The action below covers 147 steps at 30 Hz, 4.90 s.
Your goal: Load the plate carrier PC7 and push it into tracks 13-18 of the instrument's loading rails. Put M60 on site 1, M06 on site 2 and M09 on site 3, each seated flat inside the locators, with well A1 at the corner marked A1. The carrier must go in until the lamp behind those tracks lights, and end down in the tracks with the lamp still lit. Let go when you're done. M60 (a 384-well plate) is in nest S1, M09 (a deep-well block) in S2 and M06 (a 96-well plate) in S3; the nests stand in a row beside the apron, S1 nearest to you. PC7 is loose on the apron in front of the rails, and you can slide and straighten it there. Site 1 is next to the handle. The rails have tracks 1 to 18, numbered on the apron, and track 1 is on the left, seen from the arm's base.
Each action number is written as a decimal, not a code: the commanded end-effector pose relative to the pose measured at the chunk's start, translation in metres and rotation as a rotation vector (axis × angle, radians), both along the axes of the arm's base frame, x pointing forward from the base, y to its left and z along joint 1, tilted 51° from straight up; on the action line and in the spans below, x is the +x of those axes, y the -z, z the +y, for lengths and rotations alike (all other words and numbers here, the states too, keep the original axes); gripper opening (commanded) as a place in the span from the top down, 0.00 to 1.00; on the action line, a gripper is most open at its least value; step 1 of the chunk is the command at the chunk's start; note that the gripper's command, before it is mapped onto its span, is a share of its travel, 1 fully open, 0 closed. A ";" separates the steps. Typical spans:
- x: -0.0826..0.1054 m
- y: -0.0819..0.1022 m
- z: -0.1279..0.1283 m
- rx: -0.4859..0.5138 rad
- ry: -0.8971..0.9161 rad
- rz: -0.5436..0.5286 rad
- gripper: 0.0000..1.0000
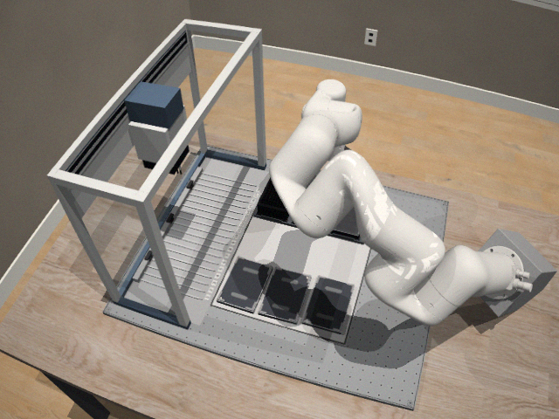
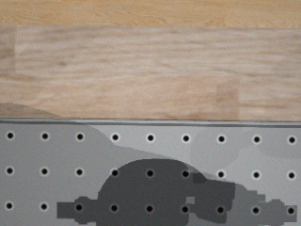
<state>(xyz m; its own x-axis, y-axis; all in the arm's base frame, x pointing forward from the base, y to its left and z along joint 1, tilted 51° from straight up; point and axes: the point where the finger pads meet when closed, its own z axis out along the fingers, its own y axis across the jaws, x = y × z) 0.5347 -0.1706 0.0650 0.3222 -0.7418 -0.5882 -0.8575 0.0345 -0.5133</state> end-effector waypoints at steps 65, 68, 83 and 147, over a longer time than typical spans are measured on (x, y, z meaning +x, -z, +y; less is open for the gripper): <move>0.026 0.039 0.041 -0.002 0.002 -0.003 0.00; 0.027 0.040 0.043 -0.002 0.002 -0.003 0.00; 0.029 0.043 0.046 -0.002 0.002 -0.003 0.00; 0.021 0.028 0.065 -0.002 0.002 -0.003 0.00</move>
